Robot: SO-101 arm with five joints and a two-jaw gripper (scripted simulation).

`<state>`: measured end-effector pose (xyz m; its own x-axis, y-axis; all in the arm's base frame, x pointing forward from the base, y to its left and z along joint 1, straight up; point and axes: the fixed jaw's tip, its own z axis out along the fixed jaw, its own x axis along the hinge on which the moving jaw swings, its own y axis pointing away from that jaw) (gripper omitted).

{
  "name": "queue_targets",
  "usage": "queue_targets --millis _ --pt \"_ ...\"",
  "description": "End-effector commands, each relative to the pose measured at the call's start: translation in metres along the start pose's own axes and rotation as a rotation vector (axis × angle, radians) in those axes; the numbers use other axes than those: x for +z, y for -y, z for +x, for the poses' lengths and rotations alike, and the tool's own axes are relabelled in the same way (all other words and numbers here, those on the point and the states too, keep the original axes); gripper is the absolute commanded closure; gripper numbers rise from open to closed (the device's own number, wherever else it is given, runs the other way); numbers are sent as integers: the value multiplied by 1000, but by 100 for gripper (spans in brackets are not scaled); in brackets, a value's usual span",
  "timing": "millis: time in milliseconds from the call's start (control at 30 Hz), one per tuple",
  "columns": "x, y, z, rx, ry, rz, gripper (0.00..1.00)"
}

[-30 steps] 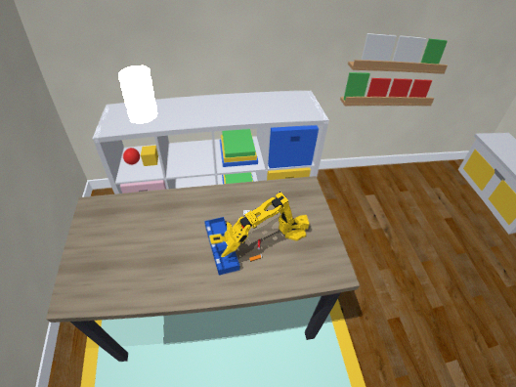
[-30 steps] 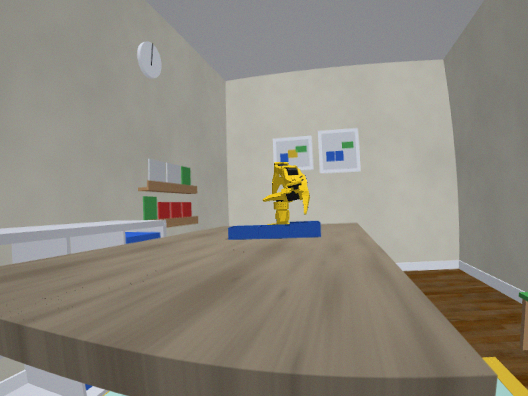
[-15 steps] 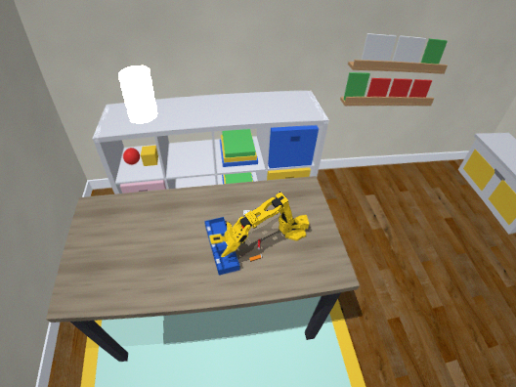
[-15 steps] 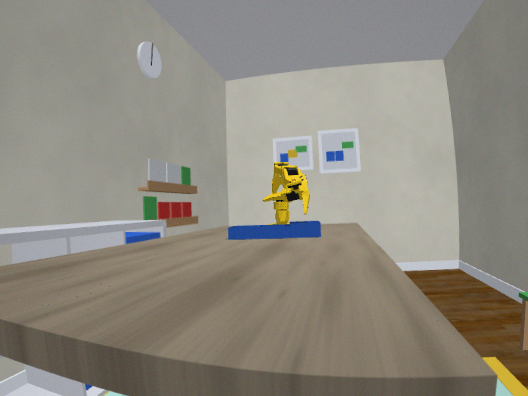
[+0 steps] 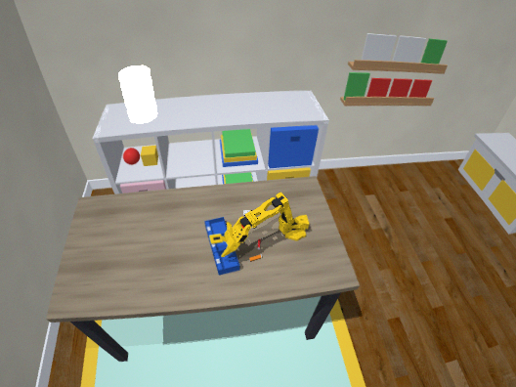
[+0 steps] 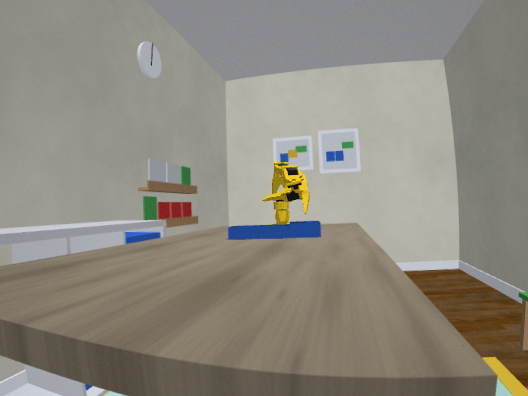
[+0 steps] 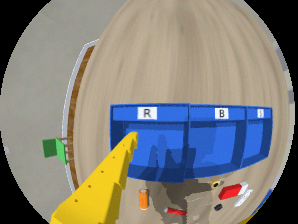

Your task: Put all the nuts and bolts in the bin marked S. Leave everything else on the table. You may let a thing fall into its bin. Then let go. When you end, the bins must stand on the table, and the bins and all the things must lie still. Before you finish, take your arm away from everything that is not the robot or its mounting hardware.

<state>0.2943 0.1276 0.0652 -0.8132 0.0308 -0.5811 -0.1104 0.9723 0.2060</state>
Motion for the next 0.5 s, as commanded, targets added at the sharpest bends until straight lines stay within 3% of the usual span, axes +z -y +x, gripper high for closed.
queue_targets --millis 0,467 --pt "-15 -9 -18 6 87 -37 0" --pt "-49 -18 -44 6 225 -87 0"
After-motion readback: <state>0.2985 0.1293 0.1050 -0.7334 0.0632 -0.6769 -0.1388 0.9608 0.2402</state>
